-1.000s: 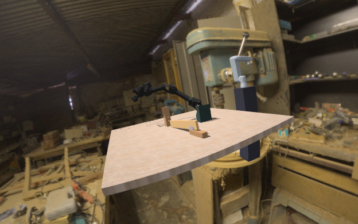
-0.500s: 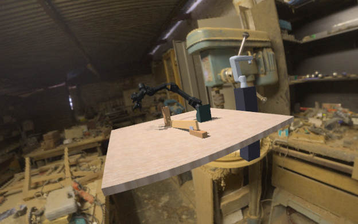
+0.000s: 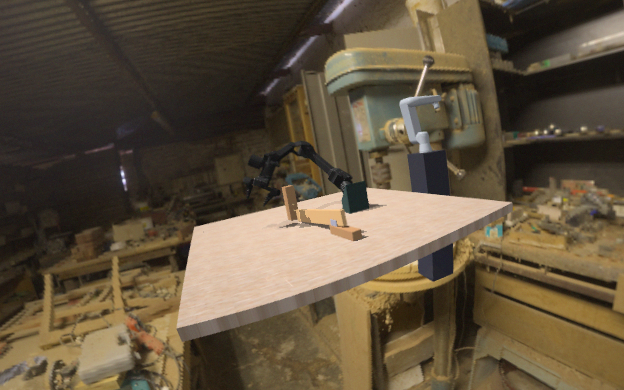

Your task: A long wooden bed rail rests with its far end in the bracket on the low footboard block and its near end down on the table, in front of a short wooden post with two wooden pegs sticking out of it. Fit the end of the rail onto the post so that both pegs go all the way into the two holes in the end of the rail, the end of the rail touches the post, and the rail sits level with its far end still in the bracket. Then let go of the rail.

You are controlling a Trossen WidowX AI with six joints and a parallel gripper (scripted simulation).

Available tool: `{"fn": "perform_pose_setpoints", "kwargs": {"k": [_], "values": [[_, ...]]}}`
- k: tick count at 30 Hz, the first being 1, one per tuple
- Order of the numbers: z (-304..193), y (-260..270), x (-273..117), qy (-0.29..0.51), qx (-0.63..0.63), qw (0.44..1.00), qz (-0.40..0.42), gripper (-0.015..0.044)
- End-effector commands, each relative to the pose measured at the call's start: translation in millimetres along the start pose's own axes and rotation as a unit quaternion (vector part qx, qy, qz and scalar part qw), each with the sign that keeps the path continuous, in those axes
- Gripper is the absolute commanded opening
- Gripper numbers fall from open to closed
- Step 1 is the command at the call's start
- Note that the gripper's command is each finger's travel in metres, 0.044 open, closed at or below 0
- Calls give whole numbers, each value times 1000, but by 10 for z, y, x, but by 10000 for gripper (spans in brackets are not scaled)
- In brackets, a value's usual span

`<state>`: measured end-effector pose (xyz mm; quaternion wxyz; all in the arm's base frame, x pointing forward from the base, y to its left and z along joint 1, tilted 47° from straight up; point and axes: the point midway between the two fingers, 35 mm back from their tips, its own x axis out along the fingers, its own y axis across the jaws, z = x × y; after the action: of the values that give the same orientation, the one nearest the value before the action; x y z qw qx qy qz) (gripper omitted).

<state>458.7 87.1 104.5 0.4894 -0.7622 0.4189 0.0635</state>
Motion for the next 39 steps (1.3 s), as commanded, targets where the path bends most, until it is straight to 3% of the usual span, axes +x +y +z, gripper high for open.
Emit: {"fn": "perform_pose_setpoints", "kwargs": {"k": [1,10,39], "values": [[-58,756,-153,-13,-114,988,105,440],[-530,1856,-586,5,-291,916,277,440],[-567,2094,-336,5,-296,913,281,440]]}}
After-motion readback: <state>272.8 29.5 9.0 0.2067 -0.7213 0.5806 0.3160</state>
